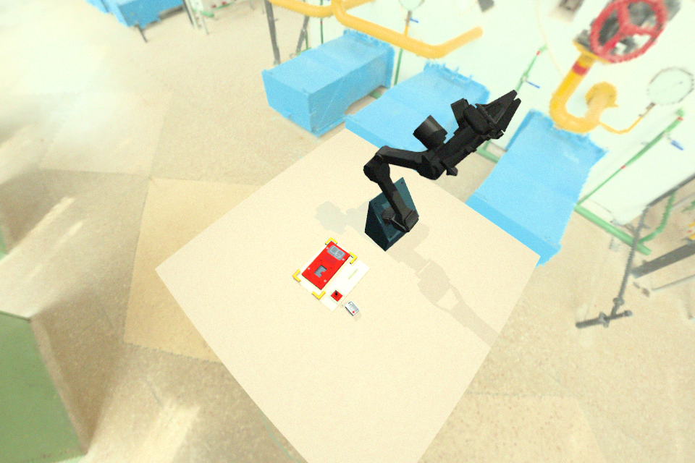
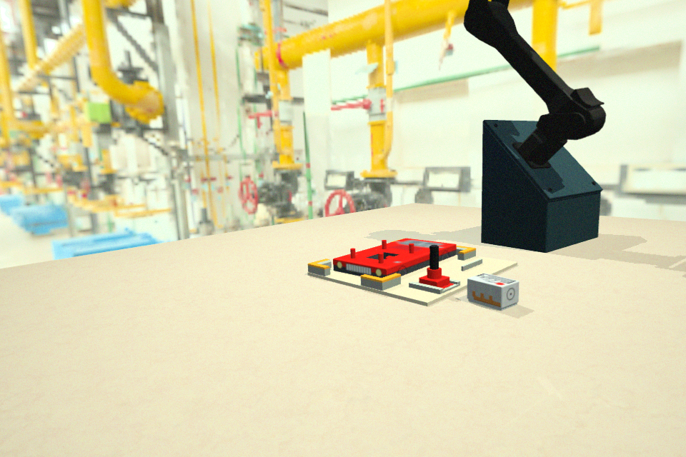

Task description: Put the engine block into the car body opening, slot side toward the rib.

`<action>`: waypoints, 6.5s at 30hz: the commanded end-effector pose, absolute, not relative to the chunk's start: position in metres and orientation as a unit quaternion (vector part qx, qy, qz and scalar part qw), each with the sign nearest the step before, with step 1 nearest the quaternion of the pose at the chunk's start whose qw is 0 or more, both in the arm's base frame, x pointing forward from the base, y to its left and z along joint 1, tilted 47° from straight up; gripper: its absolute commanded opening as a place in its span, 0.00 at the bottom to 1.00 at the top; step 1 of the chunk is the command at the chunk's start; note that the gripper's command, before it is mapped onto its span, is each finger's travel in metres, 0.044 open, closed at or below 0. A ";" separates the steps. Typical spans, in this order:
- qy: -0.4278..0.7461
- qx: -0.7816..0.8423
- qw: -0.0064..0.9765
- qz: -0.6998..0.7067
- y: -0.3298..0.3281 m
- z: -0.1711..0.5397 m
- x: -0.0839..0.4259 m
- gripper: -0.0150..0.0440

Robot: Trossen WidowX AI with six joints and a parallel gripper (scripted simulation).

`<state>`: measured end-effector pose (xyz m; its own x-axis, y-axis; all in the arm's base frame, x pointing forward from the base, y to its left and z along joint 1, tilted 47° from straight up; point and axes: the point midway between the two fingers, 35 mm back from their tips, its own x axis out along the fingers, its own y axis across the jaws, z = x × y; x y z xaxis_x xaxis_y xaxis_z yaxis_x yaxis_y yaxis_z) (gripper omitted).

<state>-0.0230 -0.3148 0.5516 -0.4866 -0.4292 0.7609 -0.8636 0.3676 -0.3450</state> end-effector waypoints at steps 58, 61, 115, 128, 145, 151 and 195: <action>-0.502 -0.164 0.664 0.529 0.184 0.566 0.020 1.00; -0.478 -0.195 0.671 0.532 0.202 0.554 0.036 1.00; 0.234 -0.295 0.657 0.653 0.130 0.129 0.340 1.00; 0.252 -0.266 0.655 0.661 0.169 0.068 0.338 1.00; 0.252 -0.265 0.655 0.661 0.189 0.052 0.338 1.00; 0.252 -0.265 0.655 0.661 0.196 0.046 0.338 1.00; 0.255 -0.269 0.653 0.660 0.162 0.073 0.344 0.25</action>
<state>0.3421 0.1666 0.0660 -0.0034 0.7234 -0.6904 -0.9999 -0.0121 -0.0078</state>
